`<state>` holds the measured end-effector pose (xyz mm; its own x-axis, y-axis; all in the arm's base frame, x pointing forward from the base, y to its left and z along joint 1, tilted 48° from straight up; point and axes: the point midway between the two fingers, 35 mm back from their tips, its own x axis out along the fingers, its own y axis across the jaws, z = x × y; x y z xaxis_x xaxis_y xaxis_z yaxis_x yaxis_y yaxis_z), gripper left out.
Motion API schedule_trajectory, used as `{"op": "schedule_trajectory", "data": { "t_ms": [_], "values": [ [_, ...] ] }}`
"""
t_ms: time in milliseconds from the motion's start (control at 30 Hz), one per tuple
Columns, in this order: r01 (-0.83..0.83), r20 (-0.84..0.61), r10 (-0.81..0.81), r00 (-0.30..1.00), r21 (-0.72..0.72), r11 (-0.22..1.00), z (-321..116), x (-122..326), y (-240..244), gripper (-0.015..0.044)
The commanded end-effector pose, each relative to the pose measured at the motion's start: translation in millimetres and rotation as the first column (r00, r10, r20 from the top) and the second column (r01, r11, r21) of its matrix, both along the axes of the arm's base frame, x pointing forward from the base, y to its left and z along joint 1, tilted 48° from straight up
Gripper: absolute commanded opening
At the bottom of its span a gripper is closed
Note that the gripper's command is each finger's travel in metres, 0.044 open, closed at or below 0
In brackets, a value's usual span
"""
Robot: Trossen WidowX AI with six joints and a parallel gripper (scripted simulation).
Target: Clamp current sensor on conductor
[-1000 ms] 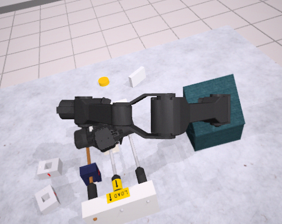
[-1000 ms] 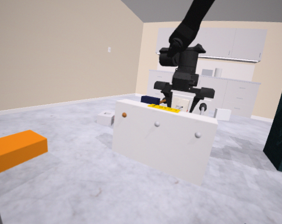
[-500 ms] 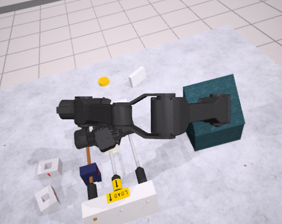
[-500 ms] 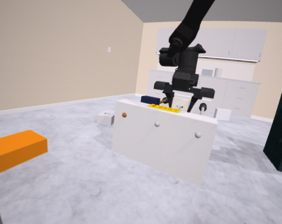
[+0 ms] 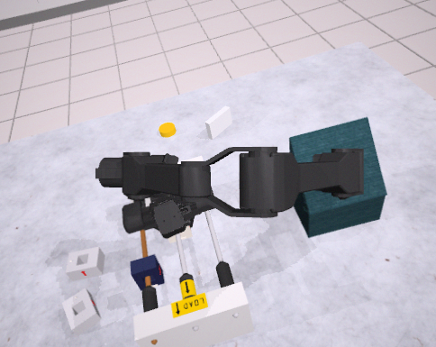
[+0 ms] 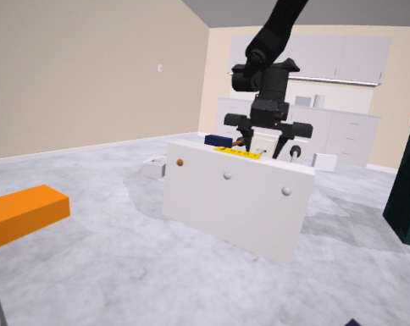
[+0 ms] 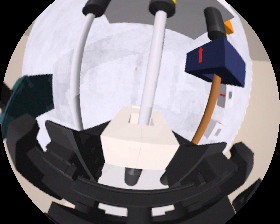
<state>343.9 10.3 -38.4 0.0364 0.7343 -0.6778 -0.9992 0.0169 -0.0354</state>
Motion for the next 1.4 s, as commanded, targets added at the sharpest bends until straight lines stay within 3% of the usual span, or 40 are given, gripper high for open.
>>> {"op": "schedule_trajectory", "data": {
  "t_ms": [0,600,933,1367],
  "values": [
    [0.001,0.000,-0.001,1.000,0.000,1.000,-0.1,0.1,-0.1,0.0000],
    [0.000,0.001,0.000,1.000,0.000,1.000,-3.3,1.9,3.6,0.0000],
    [0.000,0.001,0.000,1.000,-0.001,1.000,-0.8,1.7,0.6,0.0262],
    [0.000,0.001,0.000,1.000,-0.001,1.000,-0.8,1.7,0.6,0.0270]
  ]
}}
